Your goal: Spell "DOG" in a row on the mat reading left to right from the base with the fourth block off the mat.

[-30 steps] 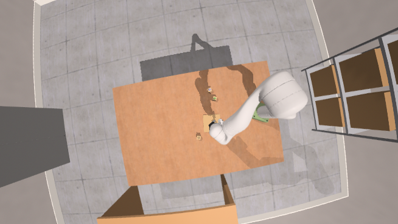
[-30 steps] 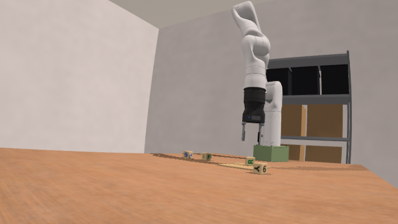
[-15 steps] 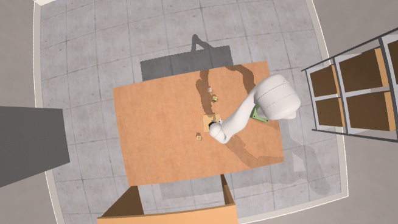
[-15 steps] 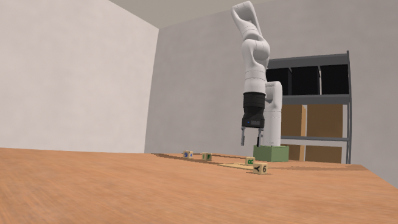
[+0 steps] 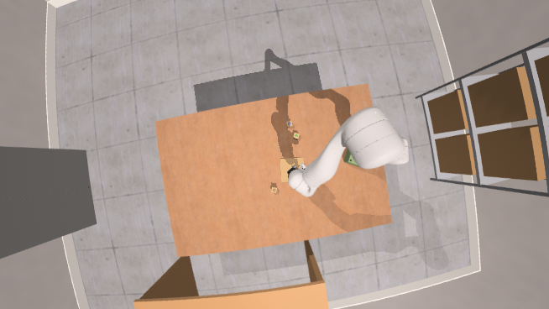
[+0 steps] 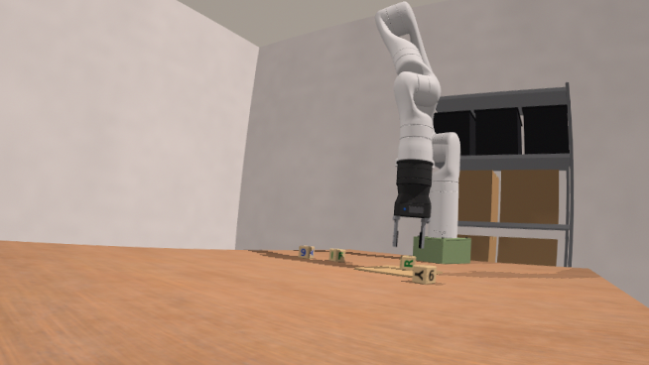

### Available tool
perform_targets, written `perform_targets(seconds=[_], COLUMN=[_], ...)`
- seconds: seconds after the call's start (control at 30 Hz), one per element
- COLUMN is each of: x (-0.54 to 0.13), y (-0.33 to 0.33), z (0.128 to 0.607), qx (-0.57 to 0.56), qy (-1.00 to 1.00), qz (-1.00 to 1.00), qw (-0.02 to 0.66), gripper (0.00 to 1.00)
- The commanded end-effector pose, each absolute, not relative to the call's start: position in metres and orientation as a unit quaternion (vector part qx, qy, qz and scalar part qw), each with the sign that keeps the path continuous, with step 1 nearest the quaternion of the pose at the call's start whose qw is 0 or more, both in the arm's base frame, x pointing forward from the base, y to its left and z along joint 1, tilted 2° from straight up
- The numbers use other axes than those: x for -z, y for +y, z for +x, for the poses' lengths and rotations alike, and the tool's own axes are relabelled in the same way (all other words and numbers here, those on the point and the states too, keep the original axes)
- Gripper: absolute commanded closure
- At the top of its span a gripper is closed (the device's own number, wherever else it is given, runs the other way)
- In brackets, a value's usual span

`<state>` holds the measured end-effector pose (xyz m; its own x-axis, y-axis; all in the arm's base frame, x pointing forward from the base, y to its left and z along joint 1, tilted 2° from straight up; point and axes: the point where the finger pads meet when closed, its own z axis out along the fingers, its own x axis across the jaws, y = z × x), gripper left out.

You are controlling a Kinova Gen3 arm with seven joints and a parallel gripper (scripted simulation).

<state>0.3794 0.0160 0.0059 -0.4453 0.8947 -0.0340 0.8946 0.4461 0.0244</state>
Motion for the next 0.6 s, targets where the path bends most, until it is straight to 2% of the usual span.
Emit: perform_targets(seconds=[0.0,0.57], x=[-0.002,0.0045], y=[0.0174,0.0174], z=[0.378,0.3781], qx=[0.0,0.0], qy=[0.851,0.851], qz=[0.525,0.525], qw=[0.019,0.019], gripper=[0.0,0.0])
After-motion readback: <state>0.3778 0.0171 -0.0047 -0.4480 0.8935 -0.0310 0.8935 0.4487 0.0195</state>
